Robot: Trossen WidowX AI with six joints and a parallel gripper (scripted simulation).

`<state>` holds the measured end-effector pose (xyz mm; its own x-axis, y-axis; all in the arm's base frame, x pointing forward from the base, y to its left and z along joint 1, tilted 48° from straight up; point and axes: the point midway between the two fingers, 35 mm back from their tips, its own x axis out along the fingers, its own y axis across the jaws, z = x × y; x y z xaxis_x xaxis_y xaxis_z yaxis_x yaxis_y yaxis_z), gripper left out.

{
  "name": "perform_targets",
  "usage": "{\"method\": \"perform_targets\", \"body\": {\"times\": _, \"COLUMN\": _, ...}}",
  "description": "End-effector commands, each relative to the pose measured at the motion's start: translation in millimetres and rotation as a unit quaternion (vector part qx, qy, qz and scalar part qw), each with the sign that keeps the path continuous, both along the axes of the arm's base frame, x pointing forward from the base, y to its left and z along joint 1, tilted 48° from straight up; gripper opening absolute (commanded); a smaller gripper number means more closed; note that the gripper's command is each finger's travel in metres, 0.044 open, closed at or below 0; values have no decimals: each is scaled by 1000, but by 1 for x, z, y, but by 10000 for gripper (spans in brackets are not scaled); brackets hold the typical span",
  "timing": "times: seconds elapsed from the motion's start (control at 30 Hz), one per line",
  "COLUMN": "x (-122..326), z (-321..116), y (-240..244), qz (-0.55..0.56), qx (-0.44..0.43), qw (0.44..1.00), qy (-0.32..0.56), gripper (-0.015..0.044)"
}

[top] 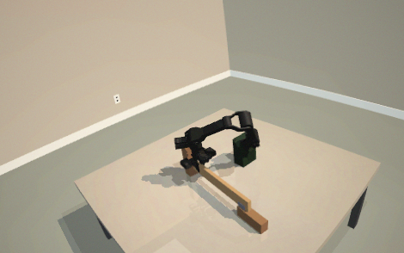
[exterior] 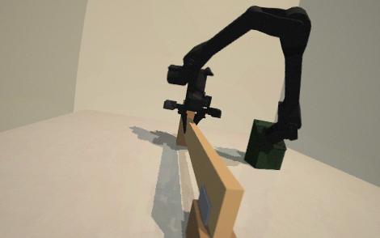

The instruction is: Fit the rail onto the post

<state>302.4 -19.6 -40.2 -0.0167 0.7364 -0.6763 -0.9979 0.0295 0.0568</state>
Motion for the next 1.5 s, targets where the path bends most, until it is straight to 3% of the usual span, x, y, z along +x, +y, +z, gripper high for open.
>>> {"method": "perform_targets", "body": {"times": 0.0, "x": 0, "z": -1, "y": -4, "qz": -3, "qx": -2, "qw": 1000, "qy": -2, "gripper": 0}}
{"method": "perform_targets", "body": {"times": 1.47, "x": -1, "z": -11, "y": -13, "qz": -3, "qx": -3, "qw": 1000, "qy": -2, "gripper": 0}}
